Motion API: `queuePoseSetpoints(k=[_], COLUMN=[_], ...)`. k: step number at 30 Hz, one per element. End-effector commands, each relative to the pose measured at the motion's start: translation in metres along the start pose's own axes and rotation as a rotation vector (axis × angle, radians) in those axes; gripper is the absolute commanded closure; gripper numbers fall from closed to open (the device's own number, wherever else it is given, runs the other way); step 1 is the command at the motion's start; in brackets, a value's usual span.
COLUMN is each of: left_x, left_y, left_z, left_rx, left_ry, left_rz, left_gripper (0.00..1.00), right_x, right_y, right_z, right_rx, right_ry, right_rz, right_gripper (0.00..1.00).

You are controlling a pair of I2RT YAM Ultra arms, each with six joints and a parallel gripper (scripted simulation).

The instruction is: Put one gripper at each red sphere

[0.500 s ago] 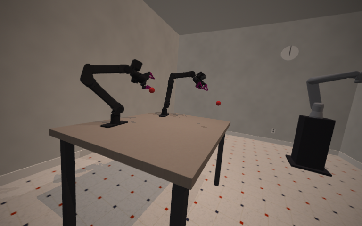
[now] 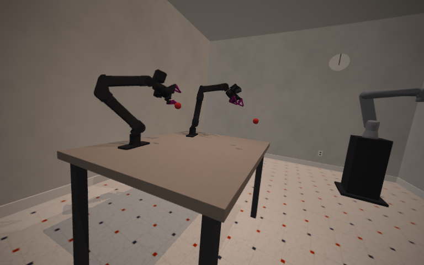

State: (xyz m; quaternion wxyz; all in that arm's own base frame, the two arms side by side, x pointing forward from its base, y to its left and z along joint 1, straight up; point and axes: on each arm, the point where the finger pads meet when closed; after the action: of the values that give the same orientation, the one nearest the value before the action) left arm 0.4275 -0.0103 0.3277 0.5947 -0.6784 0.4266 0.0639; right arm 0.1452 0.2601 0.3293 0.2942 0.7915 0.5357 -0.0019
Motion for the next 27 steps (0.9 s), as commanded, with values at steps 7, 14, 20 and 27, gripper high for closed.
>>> queuePoseSetpoints(k=[7, 14, 20, 27], left_x=[-0.002, 0.012, 0.030, 0.077], left_y=[-0.004, -0.007, -0.011, -0.020], left_z=[-0.002, -0.003, -0.005, -0.017], left_rx=[0.009, 0.008, 0.006, 0.004], left_ry=[-0.003, -0.010, -0.019, -0.045], left_rz=[-0.010, 0.004, 0.019, 0.051], left_gripper=[0.00, 0.00, 0.00, 0.00], right_x=[-0.001, -0.002, -0.004, -0.013], right_y=[0.002, 0.010, 0.020, 0.043], right_z=[-0.002, 0.006, 0.017, 0.045], right_rx=[0.008, 0.100, 0.214, 0.520], right_ry=[0.007, -0.016, -0.042, -0.093], right_rz=[0.007, 0.031, 0.062, 0.156], right_gripper=[0.00, 0.00, 0.00, 0.00])
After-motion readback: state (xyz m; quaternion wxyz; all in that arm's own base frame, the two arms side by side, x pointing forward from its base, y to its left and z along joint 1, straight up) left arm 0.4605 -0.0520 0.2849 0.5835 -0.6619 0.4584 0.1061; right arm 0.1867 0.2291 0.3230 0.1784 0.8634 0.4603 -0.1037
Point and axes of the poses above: on each arm, the point where the finger pads meet when closed, its own x axis out along the fingers, its own z axis across the jaws, y = z × x, and after that the axes turned 15 degrees about -x, right-handed
